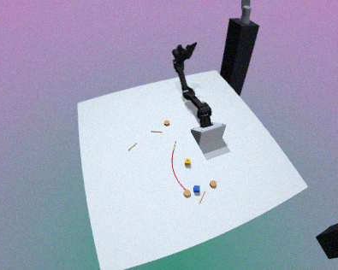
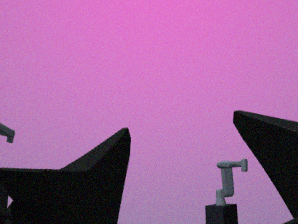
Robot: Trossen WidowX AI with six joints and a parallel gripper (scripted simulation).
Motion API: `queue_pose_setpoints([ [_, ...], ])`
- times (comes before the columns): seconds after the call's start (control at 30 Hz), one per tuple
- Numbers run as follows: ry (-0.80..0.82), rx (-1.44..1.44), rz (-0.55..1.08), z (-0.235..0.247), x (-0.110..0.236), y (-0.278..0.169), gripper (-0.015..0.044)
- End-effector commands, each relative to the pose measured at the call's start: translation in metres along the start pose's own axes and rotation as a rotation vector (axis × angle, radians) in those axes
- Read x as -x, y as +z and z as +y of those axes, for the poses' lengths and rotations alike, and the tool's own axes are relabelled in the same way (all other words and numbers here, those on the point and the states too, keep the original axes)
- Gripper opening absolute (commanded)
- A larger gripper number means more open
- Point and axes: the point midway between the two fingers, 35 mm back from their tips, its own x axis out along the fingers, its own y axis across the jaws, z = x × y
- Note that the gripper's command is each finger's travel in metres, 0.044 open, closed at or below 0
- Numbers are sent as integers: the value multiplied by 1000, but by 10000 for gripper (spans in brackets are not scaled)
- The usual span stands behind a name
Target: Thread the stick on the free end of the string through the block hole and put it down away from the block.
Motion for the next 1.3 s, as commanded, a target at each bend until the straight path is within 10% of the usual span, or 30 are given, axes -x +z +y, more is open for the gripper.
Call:
queue_pose_setpoints([
  [0.0,0,0,0,0,0,0,426],
  [0.7,-738,172,206,-266,-148,33,440],
  [1.27,-1197,303,808,-518,-114,-22,440],
])
